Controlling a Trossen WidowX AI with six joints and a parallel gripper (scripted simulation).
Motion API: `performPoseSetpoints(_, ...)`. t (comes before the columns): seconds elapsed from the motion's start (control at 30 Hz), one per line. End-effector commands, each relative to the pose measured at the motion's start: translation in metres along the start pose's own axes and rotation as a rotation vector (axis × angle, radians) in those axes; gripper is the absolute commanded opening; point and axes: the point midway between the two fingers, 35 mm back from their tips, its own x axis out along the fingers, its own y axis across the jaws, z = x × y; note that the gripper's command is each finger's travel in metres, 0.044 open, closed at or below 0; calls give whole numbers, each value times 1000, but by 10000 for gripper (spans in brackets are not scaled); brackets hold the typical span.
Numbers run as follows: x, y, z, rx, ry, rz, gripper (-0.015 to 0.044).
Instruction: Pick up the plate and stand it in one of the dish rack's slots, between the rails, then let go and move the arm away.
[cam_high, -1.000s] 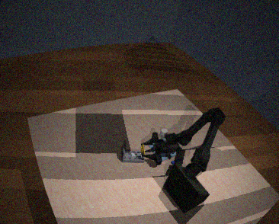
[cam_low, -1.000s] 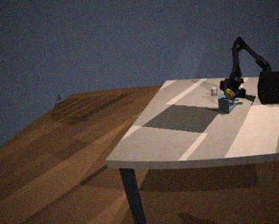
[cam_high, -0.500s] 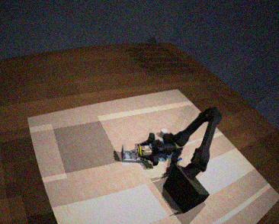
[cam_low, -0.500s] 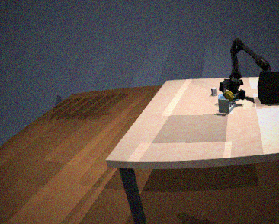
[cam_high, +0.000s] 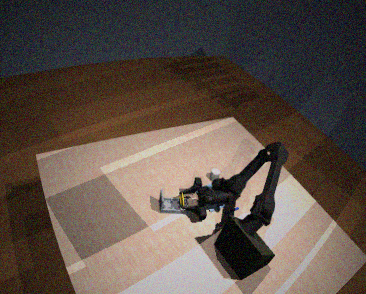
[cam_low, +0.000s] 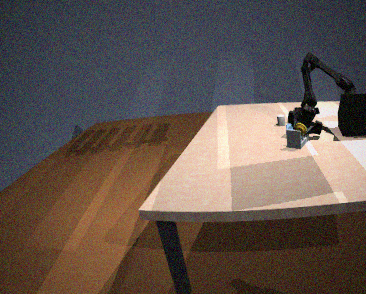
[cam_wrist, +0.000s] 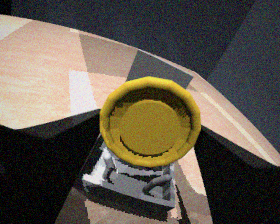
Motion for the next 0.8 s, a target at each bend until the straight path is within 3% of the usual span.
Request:
performPoseSetpoints(0.0, 0, 1, 0, 4, 2, 2, 0)
performPoseSetpoints(0.03, 0, 1, 0, 4, 2, 2, 0)
performPoseSetpoints(0.53, 0, 0, 0, 0, 0, 0, 394)
performPoseSetpoints(0.77, 0, 0, 0, 0, 0, 0, 400)
